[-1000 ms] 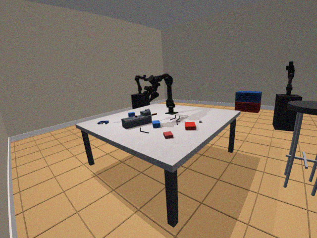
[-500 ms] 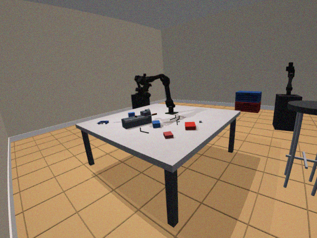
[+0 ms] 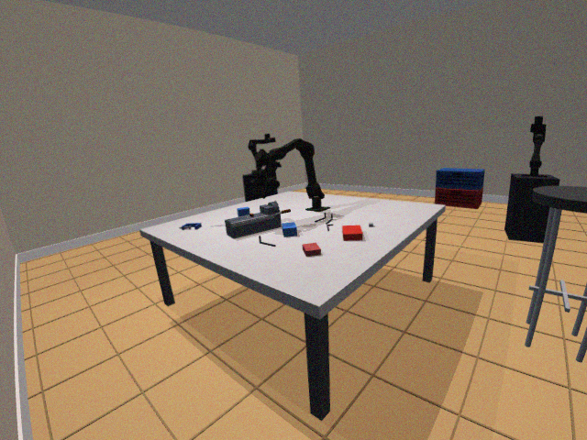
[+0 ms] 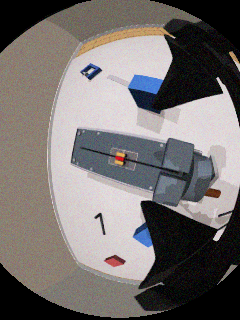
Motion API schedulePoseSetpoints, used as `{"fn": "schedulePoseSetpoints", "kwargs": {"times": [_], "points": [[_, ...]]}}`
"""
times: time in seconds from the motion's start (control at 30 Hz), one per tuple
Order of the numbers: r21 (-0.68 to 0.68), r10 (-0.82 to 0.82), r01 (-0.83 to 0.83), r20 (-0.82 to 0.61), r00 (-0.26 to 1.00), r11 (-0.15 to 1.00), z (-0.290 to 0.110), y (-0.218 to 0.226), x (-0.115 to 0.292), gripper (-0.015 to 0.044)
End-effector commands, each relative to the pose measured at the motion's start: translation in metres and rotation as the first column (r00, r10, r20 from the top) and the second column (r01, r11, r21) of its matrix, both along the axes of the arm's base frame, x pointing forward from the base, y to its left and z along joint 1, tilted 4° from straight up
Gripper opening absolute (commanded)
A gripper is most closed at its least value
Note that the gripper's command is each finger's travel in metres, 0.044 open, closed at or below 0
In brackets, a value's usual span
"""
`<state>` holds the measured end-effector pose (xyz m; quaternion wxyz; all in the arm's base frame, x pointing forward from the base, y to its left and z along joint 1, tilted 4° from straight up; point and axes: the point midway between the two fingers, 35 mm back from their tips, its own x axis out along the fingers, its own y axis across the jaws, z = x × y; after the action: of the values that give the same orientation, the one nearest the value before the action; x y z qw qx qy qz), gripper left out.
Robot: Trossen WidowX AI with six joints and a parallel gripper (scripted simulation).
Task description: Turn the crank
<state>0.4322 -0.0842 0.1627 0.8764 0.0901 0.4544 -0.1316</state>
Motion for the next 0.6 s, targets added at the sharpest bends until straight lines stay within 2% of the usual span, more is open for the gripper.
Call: {"fn": "schedulePoseSetpoints", "kwargs": {"times": [0.0, 0.4, 0.57], "points": [[0.002, 0.006, -0.006, -0.005, 1.0, 1.0, -0.0031, 0.0007, -0.0005, 0.044], [0.002, 0.006, -0.006, -0.005, 1.0, 1.0, -0.0031, 0.0007, -0.0005, 0.044], [0.002, 0.006, -0.006, -0.005, 1.0, 1.0, -0.0031, 0.0007, -0.0005, 0.0309]]}}
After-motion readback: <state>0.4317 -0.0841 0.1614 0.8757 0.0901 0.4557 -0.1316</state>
